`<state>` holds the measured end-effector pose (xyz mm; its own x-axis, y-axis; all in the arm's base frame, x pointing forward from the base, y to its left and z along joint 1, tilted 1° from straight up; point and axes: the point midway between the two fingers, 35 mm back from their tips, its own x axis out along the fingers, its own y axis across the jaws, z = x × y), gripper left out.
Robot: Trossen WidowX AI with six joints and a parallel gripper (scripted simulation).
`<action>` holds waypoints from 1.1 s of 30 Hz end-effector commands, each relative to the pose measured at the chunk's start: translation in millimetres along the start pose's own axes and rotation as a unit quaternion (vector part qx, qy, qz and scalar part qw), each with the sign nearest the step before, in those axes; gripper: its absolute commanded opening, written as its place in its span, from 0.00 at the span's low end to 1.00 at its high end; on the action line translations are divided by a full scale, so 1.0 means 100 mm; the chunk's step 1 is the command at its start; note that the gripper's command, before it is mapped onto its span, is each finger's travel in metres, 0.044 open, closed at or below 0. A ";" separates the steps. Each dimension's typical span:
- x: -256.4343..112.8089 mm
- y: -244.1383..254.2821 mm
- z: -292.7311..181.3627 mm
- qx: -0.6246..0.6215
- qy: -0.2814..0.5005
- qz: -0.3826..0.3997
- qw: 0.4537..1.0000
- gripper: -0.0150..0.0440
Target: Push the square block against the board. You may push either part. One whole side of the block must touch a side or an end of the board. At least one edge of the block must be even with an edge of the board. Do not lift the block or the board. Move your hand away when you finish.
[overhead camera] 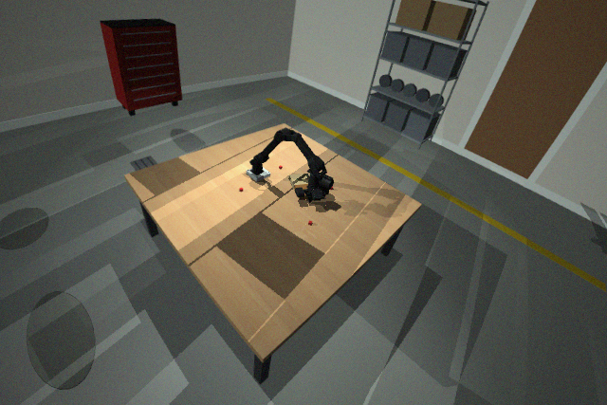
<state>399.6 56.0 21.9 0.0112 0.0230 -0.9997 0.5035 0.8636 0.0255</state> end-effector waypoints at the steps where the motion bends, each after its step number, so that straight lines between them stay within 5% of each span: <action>1: -0.02 0.01 0.09 -0.002 -0.002 0.003 1.000 0.25; 14: -0.02 -0.01 0.21 0.000 -0.001 0.000 1.000 0.25; 19: -0.56 -0.01 0.20 -0.002 -0.002 0.003 1.000 0.25; 33: -0.53 0.15 0.04 -0.110 -0.004 0.004 0.994 0.25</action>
<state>413.4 54.6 73.9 0.0184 0.0255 -0.9995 0.3972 0.9172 0.0307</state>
